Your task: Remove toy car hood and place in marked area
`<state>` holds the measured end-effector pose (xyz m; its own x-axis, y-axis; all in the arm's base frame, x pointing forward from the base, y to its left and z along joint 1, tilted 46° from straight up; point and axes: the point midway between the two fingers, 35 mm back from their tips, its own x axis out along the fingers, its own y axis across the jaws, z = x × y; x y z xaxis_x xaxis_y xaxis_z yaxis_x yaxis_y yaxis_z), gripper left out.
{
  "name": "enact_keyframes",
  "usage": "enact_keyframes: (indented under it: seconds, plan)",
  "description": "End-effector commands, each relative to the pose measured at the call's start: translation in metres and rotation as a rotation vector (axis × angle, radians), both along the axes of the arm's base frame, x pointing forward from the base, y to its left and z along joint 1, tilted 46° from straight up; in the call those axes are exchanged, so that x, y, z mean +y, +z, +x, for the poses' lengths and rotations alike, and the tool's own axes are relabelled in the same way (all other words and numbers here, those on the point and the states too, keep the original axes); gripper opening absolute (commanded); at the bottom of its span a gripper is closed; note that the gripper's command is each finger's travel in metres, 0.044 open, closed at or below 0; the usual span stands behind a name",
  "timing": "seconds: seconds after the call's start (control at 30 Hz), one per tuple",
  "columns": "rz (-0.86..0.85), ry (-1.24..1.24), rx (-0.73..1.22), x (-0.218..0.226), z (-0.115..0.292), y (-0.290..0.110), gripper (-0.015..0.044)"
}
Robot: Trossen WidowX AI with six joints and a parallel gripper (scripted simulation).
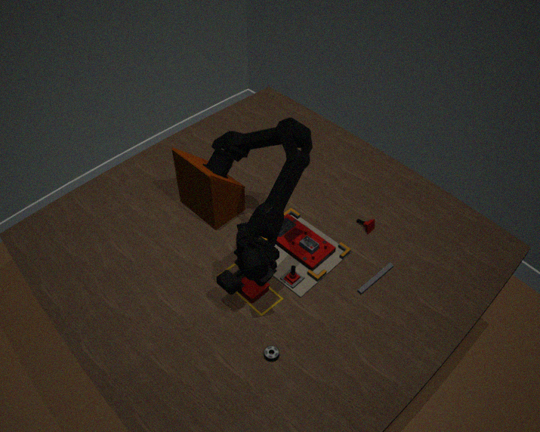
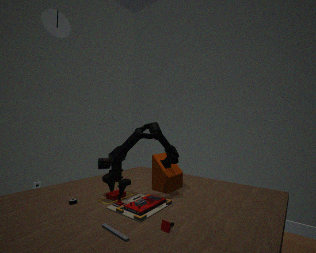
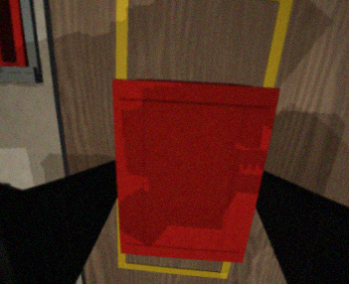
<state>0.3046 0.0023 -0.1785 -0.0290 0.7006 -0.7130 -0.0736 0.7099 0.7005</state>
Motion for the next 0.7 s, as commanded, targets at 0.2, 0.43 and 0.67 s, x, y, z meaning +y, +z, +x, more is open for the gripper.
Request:
enact_keyframes:
  seconds: [0.2, 0.43, 0.67]
  plan:
    - [-0.001, 0.0, 0.0, -0.018, 0.003, 0.017, 0.044]
    - [0.003, 0.0, 0.0, -0.053, 0.003, 0.052, 0.044]
    - [0.003, 0.0, 0.0, -0.053, 0.003, 0.052, 0.044]
